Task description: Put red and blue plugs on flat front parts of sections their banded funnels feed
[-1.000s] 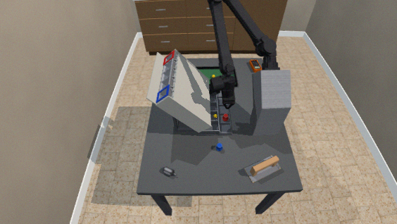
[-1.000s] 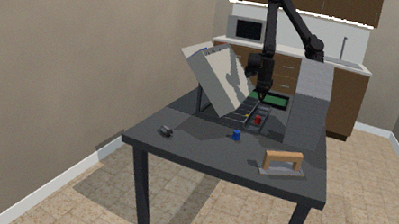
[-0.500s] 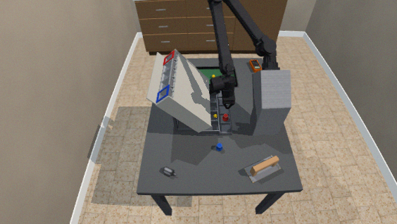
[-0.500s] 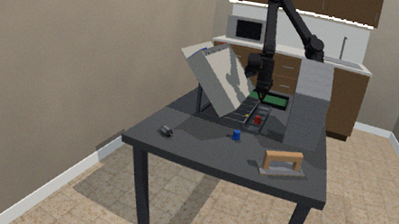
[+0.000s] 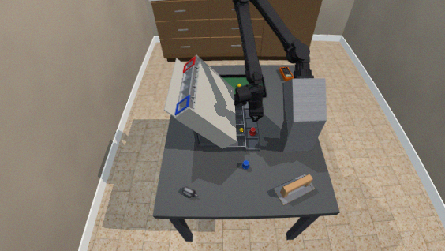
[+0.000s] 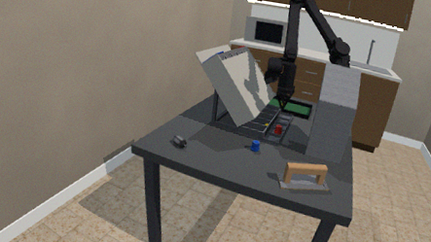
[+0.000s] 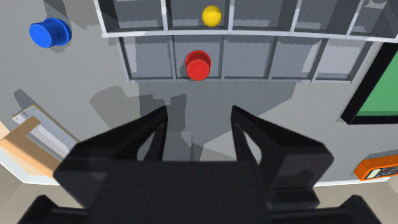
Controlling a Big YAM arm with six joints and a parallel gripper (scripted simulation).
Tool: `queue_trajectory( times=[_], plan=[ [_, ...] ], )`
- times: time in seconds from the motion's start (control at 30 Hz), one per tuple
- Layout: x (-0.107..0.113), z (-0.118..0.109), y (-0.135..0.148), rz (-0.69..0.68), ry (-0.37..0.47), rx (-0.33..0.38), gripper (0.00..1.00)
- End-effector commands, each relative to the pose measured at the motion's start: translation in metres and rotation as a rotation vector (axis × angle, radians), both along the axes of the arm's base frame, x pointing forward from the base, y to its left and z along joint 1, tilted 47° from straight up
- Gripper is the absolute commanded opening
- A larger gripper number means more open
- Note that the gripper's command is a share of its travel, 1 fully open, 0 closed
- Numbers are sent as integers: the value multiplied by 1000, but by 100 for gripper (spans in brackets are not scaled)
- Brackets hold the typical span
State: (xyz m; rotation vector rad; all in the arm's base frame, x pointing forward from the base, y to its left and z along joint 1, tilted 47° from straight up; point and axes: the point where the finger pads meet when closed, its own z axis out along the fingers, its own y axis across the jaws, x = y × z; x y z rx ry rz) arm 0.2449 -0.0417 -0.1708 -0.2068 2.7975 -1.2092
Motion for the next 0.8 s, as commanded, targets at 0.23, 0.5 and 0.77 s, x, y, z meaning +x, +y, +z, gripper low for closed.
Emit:
queue_trajectory(
  times=[0.23, 0.5, 0.77],
  plan=[
    [7, 16, -12, -3, -15, 4, 56],
    [15, 44, -38, -3, -14, 6, 56],
    [23, 75, -65, -3, -15, 4, 56]
  ],
)
